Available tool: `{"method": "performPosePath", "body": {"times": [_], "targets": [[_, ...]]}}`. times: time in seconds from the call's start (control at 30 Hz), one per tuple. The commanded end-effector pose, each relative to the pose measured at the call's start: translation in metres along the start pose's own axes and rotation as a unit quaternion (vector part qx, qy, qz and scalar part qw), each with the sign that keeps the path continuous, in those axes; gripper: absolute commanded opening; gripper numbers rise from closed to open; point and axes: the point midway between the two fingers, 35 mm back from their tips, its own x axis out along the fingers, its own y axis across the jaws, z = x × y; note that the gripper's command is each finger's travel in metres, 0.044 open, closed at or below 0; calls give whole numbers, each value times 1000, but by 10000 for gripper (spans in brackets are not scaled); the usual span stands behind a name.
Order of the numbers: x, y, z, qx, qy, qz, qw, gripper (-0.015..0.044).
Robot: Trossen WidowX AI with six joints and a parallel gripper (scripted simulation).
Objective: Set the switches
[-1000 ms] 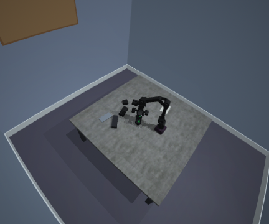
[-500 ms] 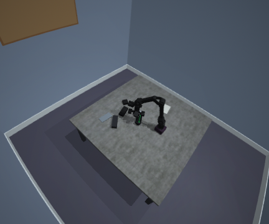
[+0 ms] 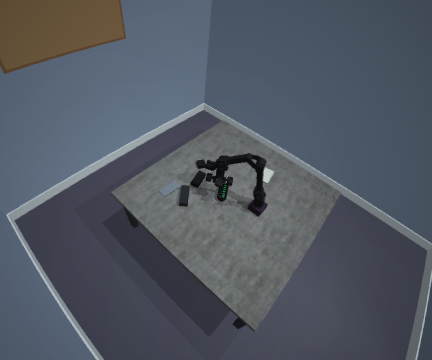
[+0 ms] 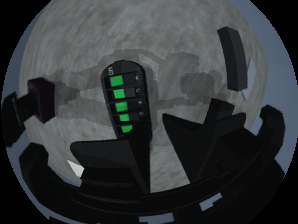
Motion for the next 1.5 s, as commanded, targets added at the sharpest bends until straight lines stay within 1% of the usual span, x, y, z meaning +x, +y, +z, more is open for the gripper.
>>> {"method": "performPosePath", "body": {"times": [0.0, 0.13, 0.5, 0.9, 1.47], "targets": [[-31, -3, 0, 2, 2, -12, 1000, 184], [-31, -3, 0, 2, 2, -12, 1000, 289], [-31, -3, 0, 2, 2, -12, 1000, 0], [-31, -3, 0, 2, 2, -12, 1000, 0], [-30, -3, -1, 0, 3, -13, 1000, 440]]}}
